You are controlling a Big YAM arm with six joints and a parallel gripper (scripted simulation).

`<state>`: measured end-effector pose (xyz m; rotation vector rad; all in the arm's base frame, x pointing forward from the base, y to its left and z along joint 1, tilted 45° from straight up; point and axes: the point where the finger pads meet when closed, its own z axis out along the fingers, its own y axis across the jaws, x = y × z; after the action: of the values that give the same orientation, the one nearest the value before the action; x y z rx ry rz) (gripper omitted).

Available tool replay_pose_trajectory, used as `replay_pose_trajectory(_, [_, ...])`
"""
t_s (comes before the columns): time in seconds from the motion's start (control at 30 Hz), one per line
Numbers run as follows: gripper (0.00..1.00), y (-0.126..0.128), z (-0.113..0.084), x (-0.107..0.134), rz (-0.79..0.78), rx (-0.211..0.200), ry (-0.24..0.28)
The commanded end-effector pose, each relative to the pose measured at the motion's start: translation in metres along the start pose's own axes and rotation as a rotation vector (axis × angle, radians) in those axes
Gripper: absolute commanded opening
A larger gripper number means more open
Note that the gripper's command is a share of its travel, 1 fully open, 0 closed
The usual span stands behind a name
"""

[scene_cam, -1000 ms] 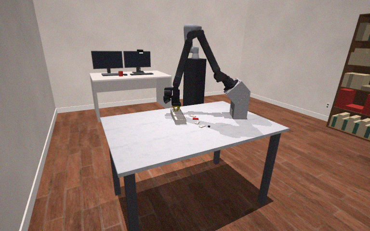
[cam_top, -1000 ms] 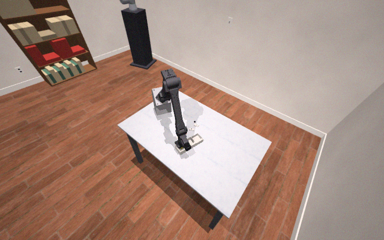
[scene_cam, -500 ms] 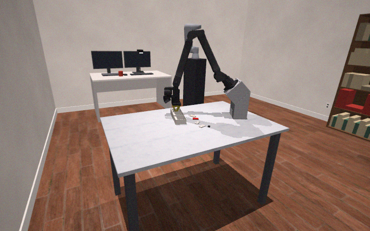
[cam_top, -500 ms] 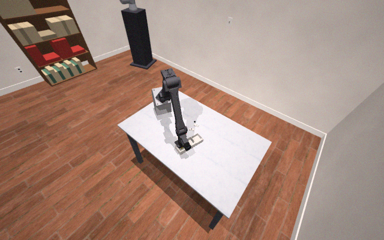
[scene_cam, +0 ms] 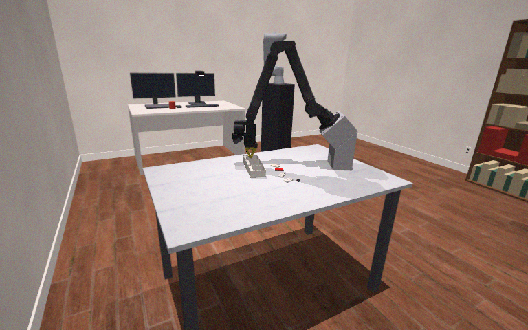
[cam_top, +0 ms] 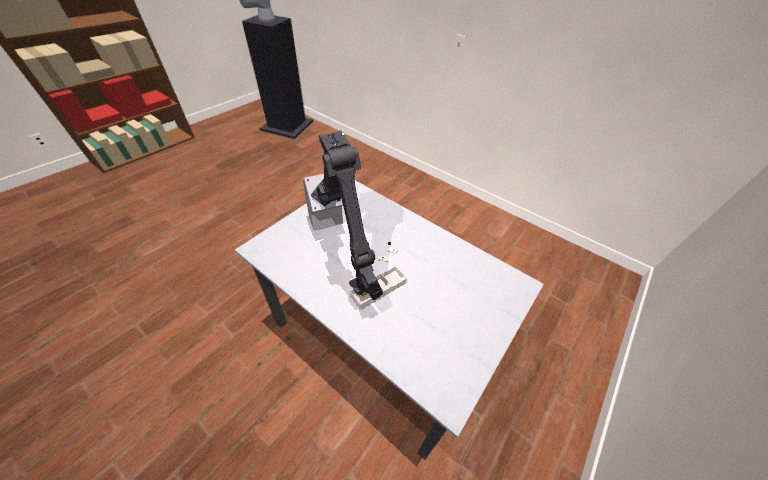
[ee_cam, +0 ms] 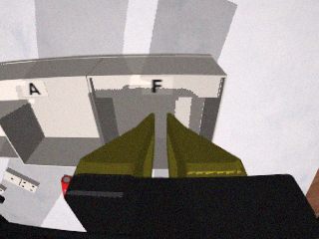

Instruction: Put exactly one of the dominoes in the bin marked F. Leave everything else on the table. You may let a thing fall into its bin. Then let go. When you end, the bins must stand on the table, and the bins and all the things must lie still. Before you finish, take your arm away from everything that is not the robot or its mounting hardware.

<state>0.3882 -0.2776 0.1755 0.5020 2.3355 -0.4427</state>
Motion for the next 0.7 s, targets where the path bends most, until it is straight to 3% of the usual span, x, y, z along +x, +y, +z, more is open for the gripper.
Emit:
replay_pose_trajectory(0.0, [0.09, 0.001, -0.015, -0.002, -0.002, 0.001, -0.014])
replay_pose_trajectory(0.1, [0.09, 0.001, -0.016, -0.002, -0.002, 0.001, -0.014])
replay_pose_trajectory(0.37, [0.09, 0.004, -0.048, -0.002, 0.003, -0.003, -0.016])
replay_pose_trajectory(0.5, [0.09, 0.003, -0.049, -0.001, 0.003, -0.001, -0.015])
replay_pose_trajectory(0.53, [0.09, 0.006, -0.036, 0.008, 0.001, -0.008, 0.021])
replay_pose_trajectory(0.67, [0.09, 0.006, -0.036, 0.007, 0.001, -0.009, 0.015])
